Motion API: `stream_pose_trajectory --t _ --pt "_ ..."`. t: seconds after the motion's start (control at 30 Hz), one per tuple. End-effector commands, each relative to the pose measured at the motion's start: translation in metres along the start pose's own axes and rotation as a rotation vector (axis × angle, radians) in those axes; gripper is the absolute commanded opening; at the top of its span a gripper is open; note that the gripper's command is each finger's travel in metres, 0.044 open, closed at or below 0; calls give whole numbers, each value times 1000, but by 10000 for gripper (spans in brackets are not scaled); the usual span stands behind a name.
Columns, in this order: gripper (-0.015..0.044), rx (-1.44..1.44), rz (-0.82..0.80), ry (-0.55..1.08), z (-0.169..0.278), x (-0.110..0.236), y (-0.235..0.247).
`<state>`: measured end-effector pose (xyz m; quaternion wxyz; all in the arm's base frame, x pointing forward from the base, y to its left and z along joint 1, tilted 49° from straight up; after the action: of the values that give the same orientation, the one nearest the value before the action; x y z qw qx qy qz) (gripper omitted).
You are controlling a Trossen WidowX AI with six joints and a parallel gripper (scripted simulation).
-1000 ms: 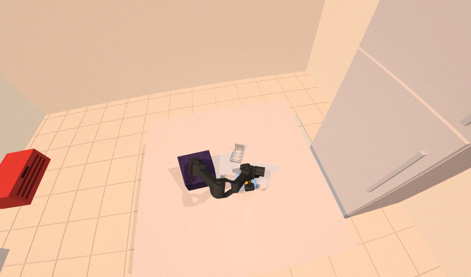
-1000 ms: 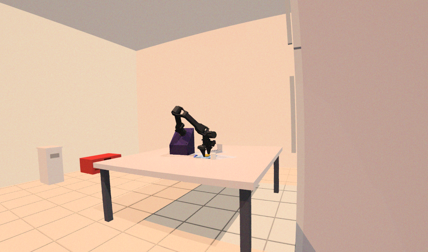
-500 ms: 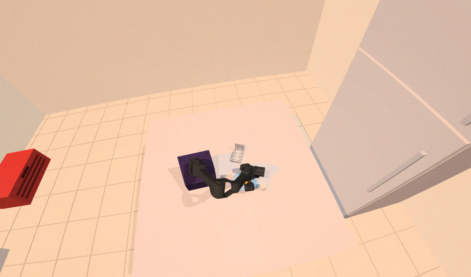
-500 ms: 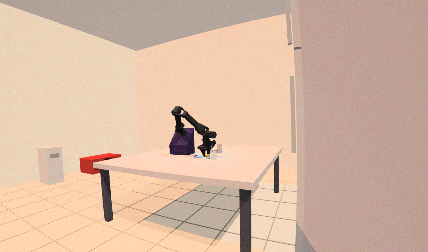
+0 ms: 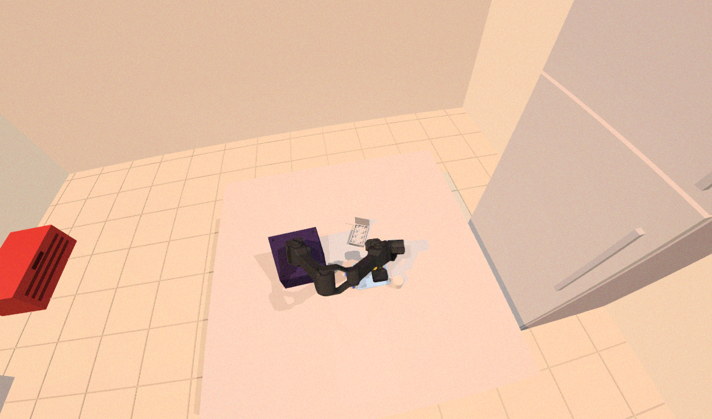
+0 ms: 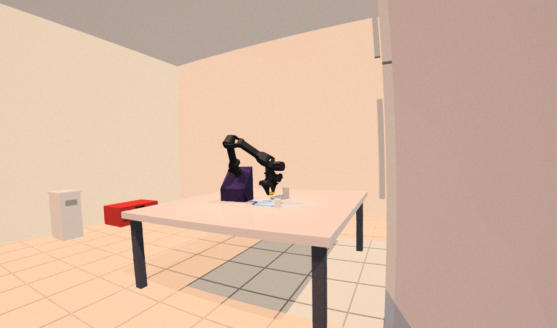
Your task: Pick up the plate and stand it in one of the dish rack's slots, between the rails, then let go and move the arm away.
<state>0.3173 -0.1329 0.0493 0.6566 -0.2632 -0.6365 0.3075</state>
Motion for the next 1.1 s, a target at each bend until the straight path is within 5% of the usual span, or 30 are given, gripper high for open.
stream_pose_trajectory --t 0.0,0.7,1.07 --pt "0 -6 1 -2 -3 22 1" --pt "0 -10 22 -1 -4 115 12" --pt "0 -349 12 -3 36 112 132"
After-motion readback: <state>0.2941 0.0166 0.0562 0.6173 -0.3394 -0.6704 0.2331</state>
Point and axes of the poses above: the point midway between the two fingers, 35 mm back from their tips, its own x axis back along the fingers, its own y axis across the jaws, z = x × y, the point moved 3 cm from there along x, back along the fingers, and after that the axes turned 10 degrees about x, right-handed, at the moved point
